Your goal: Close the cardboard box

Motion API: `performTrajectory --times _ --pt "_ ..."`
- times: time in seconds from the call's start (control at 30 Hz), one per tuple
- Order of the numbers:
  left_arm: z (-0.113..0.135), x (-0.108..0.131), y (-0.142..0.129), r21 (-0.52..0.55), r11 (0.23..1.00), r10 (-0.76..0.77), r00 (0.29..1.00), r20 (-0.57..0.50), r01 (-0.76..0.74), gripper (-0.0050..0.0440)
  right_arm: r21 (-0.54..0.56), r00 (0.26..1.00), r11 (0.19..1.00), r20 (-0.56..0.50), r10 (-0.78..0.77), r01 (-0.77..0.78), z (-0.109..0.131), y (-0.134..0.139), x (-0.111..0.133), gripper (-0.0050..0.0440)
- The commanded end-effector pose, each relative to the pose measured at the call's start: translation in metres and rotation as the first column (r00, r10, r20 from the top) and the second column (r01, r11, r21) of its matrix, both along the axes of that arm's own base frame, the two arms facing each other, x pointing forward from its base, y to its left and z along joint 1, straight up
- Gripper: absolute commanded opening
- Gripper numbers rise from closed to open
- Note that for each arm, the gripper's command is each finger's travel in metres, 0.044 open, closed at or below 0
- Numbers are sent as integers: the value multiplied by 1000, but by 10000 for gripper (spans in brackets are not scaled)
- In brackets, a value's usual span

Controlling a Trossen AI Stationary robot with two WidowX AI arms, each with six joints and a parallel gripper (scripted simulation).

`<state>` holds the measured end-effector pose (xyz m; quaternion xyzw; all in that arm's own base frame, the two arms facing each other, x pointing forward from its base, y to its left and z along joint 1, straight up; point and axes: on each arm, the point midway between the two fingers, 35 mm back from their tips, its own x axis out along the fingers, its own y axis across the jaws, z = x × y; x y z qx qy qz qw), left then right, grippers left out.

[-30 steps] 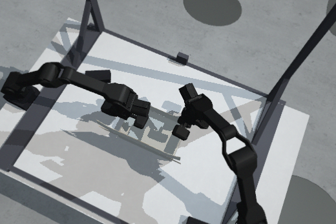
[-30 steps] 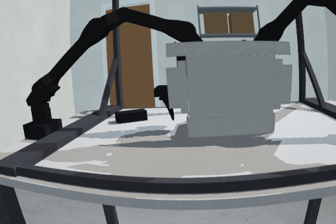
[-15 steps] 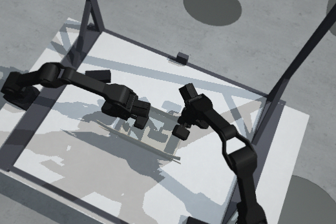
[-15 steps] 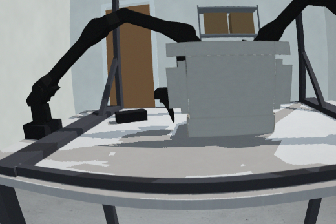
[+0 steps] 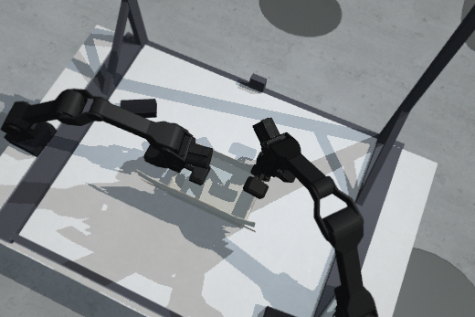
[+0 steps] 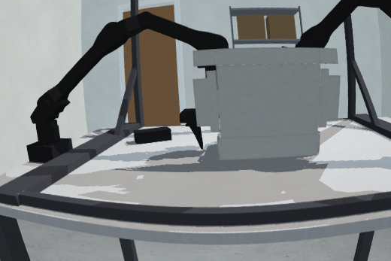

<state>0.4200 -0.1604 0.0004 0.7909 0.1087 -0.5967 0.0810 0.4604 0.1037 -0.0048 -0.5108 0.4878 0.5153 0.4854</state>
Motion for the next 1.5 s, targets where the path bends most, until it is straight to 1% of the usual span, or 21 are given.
performTrajectory --times 0.0,0.07,0.43,0.5,0.53,1.0,1.07,1.27,1.47 --pt "8 2 -2 -16 1000 2 1000 14 -1 0 9 1000 1000 17 3 -3 6 1 2 440" --pt "8 2 -2 -16 1000 2 1000 14 -1 0 9 1000 1000 17 3 -3 6 1 2 440" --pt "8 2 -2 -16 1000 2 1000 14 -1 0 9 1000 1000 17 3 -3 6 1 2 176" --pt "8 2 -2 -16 1000 2 1000 14 -1 0 9 1000 1000 17 3 -3 6 1 2 176" --pt "8 2 -2 -16 1000 2 1000 14 -1 0 9 1000 1000 18 3 -3 6 1 3 152" --pt "8 2 -2 -16 1000 2 1000 14 -1 0 9 1000 1000 18 3 -3 6 1 3 58" --pt "8 2 -2 -16 1000 2 1000 14 -1 0 9 1000 1000 18 3 -3 6 1 3 58" --pt "8 4 -1 -15 1000 5 1000 18 -5 0 9 1000 1000 20 3 -3 6 1 3 18" --pt "8 4 -1 -15 1000 5 1000 18 -5 0 9 1000 1000 20 3 -3 6 1 3 17"
